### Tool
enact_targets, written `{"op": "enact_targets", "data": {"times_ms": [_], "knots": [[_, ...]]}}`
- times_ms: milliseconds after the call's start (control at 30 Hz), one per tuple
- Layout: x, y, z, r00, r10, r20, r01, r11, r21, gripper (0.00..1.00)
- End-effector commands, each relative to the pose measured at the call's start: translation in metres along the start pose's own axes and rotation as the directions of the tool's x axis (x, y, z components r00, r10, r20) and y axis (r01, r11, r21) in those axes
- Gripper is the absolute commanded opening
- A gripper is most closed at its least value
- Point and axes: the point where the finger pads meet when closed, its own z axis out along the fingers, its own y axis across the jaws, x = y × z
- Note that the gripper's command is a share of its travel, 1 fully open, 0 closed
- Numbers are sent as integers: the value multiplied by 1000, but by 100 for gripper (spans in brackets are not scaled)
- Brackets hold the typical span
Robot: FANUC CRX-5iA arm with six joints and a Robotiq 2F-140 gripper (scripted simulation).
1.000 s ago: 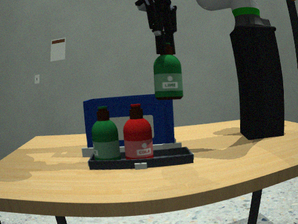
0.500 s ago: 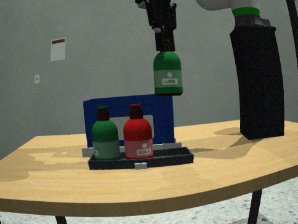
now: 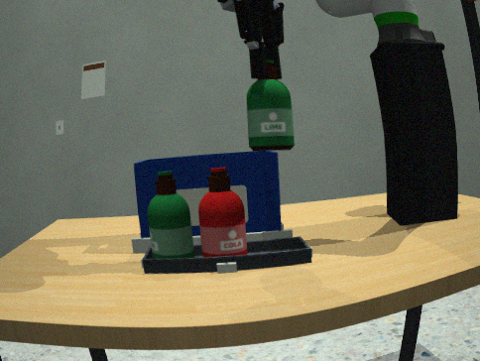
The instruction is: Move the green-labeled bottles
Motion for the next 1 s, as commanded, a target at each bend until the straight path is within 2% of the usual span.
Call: {"op": "enact_targets", "data": {"times_ms": [0, 967], "knots": [[0, -1, -1, 1000, 0, -1, 0, 1000, 2, 10], [0, -1, -6, 1000, 0, -1, 0, 1000, 2, 10]]}}
